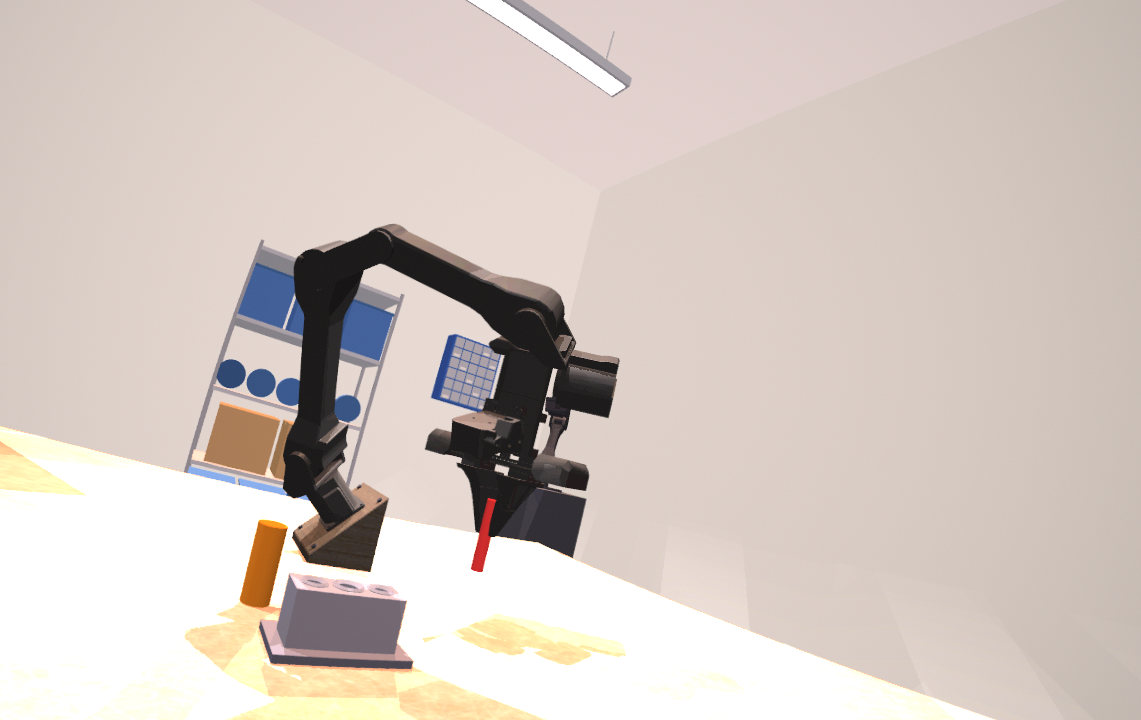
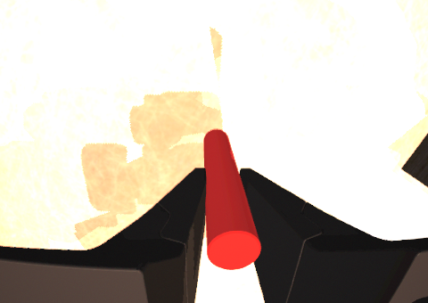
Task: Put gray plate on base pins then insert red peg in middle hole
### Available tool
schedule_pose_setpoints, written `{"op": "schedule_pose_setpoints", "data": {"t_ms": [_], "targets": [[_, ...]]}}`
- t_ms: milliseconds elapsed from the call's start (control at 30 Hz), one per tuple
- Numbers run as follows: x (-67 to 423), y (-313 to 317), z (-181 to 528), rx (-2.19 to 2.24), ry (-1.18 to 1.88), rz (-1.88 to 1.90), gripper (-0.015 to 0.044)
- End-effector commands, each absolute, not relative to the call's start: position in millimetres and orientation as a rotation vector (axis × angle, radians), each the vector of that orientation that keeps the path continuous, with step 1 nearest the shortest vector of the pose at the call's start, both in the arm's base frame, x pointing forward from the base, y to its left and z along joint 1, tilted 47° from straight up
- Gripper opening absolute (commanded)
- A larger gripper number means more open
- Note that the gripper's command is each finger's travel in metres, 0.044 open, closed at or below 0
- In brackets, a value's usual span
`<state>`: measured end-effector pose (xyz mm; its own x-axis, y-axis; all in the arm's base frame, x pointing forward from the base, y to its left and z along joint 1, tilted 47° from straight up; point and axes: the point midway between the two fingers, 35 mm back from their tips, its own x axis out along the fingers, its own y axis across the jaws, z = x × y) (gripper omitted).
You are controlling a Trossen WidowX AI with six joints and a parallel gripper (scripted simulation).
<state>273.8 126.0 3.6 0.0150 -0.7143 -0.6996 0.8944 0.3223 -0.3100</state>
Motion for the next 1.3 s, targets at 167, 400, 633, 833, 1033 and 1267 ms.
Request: {"op": "schedule_pose_setpoints", "data": {"t_ms": [167, 400, 633, 833, 1033, 1267], "targets": [[287.7, 115.6, 21.4, 0.251, 0.914, -1.253, 0.0], [296.6, 104.7, 33.6, 0.251, 0.919, -1.249, 0.0], [306.6, 91.6, 47.6, 0.253, 0.915, -1.249, 0.0], [313.7, 79.7, 59.7, 0.254, 0.911, -1.251, 0.0], [320.1, 67.3, 72.0, 0.254, 0.906, -1.254, 0.0], [326.4, 52.0, 86.6, 0.253, 0.899, -1.258, 0.0]]}}
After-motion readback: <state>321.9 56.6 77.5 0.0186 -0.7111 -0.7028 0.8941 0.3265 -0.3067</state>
